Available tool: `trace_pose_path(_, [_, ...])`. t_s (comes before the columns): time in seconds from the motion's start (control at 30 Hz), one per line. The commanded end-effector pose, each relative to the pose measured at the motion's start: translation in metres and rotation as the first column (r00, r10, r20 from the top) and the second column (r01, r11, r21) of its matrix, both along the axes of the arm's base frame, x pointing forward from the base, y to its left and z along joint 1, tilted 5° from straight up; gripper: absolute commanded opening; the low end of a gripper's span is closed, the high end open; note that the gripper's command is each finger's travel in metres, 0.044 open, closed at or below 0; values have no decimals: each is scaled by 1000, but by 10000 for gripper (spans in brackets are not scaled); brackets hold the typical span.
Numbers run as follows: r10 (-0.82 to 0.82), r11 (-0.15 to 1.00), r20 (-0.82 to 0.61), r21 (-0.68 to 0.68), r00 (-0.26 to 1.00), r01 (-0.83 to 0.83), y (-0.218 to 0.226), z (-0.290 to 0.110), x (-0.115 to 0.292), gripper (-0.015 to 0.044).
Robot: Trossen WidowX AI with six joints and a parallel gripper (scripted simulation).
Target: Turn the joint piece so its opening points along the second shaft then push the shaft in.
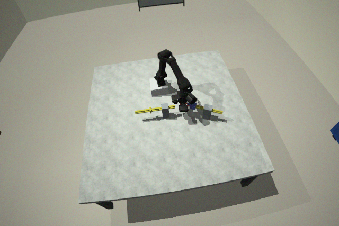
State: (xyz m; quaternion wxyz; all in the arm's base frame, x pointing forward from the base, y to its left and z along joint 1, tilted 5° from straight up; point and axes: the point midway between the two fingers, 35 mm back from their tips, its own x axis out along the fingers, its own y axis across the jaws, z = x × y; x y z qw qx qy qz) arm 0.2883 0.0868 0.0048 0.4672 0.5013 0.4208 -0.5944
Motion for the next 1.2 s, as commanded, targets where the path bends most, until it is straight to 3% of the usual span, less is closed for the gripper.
trace_pose_path(0.0, [-1,1000,-1,2,1000,1,0,-1,0,182])
trace_pose_path(0.67, [-1,1000,-1,2,1000,1,0,-1,0,182])
trace_pose_path(0.73, [0,1000,0,0,1000,0,0,0,0,147])
trace_pose_path(0.9, [0,1000,0,0,1000,0,0,0,0,147])
trace_pose_path(1.07, [0,1000,0,0,1000,0,0,0,0,16])
trace_pose_path(1.17, [0,1000,0,0,1000,0,0,0,0,0])
